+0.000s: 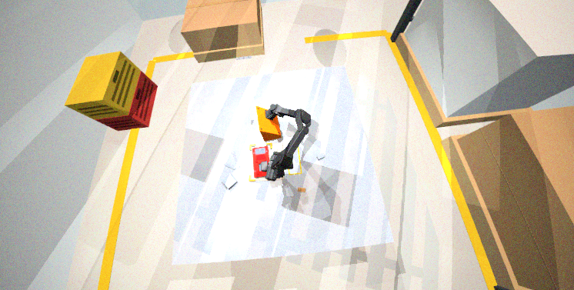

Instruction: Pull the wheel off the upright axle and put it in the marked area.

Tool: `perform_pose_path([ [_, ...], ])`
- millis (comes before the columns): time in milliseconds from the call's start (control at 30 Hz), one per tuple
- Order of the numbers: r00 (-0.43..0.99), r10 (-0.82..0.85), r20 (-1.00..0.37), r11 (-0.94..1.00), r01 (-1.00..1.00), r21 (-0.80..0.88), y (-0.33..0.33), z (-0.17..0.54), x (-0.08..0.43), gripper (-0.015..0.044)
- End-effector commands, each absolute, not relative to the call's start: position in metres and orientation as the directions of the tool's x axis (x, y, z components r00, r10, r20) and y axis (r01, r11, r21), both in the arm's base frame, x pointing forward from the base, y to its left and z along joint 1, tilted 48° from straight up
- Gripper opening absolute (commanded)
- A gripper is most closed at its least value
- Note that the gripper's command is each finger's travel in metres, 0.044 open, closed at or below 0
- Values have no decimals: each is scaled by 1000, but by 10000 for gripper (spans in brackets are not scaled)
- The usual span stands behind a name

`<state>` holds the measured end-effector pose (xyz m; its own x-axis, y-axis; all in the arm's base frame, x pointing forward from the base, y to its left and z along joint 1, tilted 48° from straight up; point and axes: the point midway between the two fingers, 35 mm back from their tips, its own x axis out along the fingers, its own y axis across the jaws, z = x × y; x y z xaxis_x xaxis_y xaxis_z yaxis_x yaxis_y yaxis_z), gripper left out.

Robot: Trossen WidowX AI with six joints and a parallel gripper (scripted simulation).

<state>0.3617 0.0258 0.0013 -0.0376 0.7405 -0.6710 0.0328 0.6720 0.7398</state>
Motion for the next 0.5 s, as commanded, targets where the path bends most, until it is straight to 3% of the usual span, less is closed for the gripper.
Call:
perform_pose_path([
  [0, -39, 737, -674, 675, 31, 737, 24, 2, 361, 0],
  [467, -38, 737, -675, 676, 31, 736, 7, 19, 362, 0],
])
